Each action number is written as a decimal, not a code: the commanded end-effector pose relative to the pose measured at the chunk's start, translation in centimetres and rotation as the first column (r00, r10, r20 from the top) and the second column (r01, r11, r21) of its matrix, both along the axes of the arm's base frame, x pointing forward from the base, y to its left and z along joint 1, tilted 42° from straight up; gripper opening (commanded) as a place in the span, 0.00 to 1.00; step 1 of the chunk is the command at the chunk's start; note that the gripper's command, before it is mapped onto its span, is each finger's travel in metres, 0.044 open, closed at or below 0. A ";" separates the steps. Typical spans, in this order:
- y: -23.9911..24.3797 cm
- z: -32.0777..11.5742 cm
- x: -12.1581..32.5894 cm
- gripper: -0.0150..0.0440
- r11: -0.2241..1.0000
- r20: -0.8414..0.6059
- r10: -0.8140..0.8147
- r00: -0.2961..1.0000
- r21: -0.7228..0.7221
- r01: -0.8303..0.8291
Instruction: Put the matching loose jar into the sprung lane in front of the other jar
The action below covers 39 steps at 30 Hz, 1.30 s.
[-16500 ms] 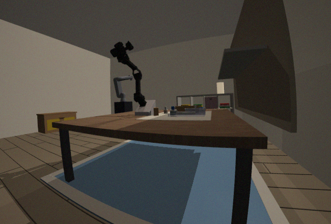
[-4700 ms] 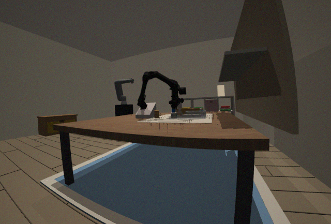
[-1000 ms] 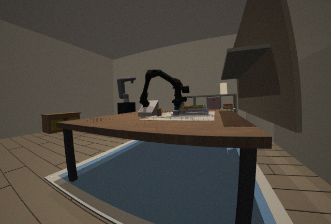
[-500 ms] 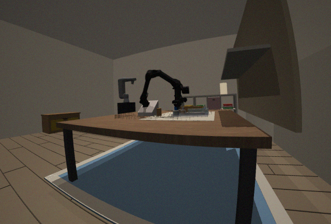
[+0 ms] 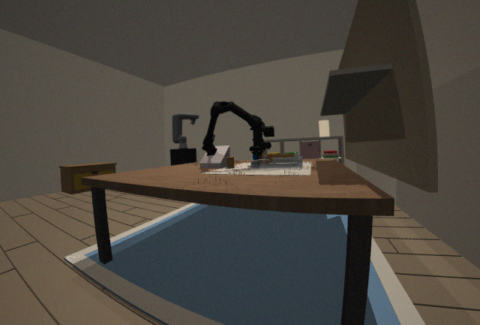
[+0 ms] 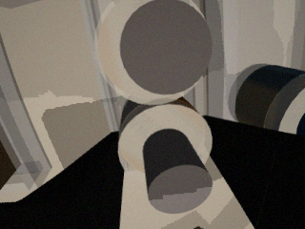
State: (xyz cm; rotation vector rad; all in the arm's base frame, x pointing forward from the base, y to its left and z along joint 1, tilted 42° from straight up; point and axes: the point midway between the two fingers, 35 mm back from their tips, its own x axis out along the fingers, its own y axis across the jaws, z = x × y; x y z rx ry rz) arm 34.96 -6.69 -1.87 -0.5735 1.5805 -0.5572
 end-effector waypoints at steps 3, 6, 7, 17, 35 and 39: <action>-0.2 -0.1 0.4 0.25 1.000 0.018 0.004 1.000 -0.005 -0.004; -0.3 -0.1 0.3 0.25 1.000 0.018 0.004 1.000 -0.005 -0.004; -0.3 -0.1 0.3 0.25 1.000 0.018 0.004 1.000 -0.005 -0.004; -0.3 -0.1 0.1 0.25 1.000 0.017 0.004 1.000 -0.005 -0.004; -0.2 -0.1 -0.2 0.25 1.000 0.017 0.004 1.000 -0.005 -0.004; -0.2 -0.1 -0.2 0.25 1.000 0.017 0.004 1.000 -0.005 -0.004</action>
